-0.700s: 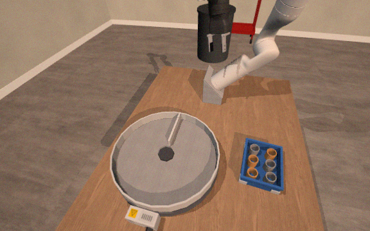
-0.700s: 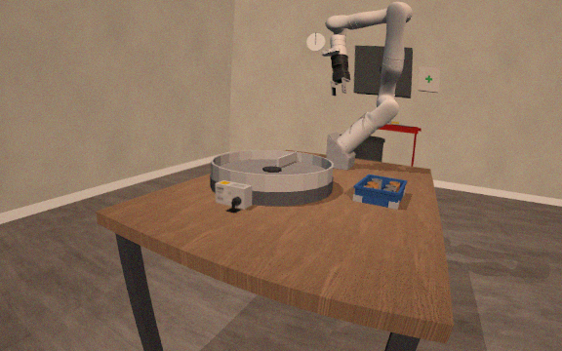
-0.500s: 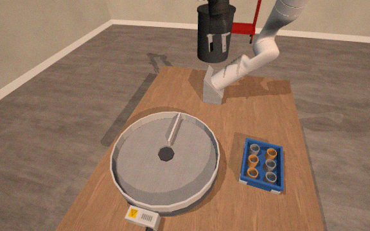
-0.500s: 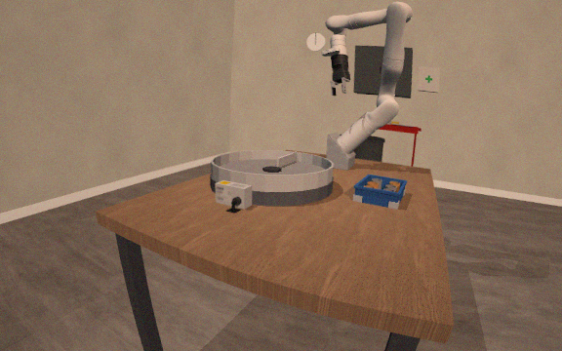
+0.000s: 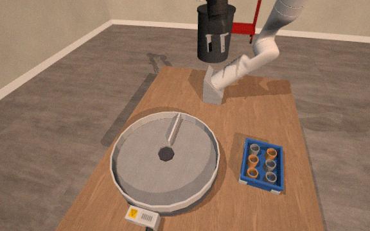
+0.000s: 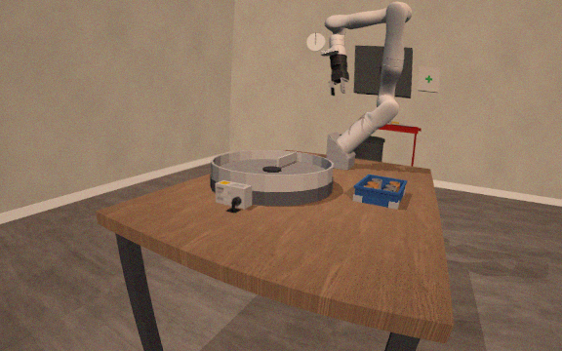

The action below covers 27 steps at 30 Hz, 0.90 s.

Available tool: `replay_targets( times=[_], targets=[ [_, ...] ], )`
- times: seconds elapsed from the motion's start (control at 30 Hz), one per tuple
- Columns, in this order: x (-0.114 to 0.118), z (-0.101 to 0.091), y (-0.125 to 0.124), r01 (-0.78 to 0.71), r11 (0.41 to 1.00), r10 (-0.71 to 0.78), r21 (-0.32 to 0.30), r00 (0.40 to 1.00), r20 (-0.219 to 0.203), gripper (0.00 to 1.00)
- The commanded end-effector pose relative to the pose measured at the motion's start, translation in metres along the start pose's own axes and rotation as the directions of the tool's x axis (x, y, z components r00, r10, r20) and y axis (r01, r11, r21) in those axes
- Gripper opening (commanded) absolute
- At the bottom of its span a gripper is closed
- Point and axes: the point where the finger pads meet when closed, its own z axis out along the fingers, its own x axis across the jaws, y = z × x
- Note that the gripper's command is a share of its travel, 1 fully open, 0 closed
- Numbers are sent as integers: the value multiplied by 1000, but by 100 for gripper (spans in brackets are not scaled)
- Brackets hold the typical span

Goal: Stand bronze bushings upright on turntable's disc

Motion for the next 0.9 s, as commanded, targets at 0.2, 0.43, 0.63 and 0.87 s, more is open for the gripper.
replay_targets(
  times=[0.2, 0.43, 0.63, 0.87],
  targets=[
    [50, 26, -83, 123, 989, -130, -80, 987, -94, 100],
    [76, 54, -139, 209, 970, -226, -126, 964, -137, 100],
    [89, 86, -186, 276, 948, -299, -158, 942, -153, 100],
    [100, 132, -239, 351, 918, -380, -184, 910, -164, 100]
  ],
)
